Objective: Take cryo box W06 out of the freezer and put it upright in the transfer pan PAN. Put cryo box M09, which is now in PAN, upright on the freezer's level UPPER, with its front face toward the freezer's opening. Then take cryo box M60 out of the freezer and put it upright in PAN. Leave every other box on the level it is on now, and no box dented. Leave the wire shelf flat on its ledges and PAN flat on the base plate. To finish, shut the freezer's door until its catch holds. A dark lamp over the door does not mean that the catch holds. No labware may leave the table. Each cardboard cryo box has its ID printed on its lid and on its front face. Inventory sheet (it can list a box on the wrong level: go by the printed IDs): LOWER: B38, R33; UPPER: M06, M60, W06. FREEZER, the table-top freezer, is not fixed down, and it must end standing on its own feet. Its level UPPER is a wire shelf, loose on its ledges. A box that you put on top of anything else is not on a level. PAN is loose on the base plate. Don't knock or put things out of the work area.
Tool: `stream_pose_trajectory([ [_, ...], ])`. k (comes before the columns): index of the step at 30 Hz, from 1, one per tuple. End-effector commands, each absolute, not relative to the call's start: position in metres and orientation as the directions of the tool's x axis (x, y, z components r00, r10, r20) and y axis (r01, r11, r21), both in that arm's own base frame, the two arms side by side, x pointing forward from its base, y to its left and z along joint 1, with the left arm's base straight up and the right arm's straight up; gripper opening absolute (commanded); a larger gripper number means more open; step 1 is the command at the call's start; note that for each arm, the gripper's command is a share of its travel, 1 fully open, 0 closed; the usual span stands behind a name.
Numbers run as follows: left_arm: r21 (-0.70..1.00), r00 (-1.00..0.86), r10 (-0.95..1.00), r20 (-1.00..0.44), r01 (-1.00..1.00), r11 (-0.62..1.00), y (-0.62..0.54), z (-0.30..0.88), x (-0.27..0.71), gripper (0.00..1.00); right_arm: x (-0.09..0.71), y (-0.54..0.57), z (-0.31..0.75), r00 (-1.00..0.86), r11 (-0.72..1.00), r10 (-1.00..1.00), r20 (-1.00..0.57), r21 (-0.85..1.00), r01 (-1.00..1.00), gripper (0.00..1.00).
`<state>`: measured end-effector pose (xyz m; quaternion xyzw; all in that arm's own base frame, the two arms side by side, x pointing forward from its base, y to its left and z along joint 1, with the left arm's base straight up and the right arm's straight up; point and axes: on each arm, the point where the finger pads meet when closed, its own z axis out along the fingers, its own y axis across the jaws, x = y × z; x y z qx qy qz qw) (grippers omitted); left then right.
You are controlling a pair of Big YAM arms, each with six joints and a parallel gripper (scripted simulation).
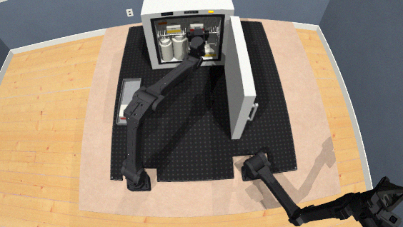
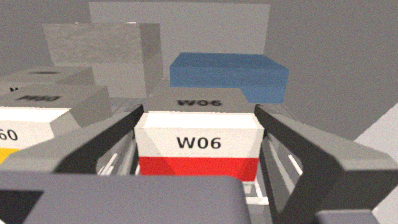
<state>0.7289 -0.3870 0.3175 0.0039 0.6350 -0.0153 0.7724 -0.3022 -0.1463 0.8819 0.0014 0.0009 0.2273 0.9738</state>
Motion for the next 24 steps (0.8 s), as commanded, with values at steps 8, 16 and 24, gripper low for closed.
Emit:
stream_pose_trajectory([
  [8,-0.012,0.205,-0.019,-0.979,0.037,0.999,-0.395,0.323,0.706,0.77,-0.289,-0.139,0.885,0.901,0.901,0.433,-0.032,0.0,-0.433,0.0],
  [16,0.012,0.171,0.006,-0.985,0.035,0.999,-0.396,0.305,0.706,0.77,-0.289,-0.139,0.885,0.901,0.901,0.433,-0.032,0.0,-0.433,0.0],
  [24,0.012,0.171,0.007,-0.985,0.029,1.0,-0.392,0.309,0.707,0.77,-0.289,-0.139,0.885,0.901,0.901,0.433,-0.032,0.0,-0.433,0.0],
])
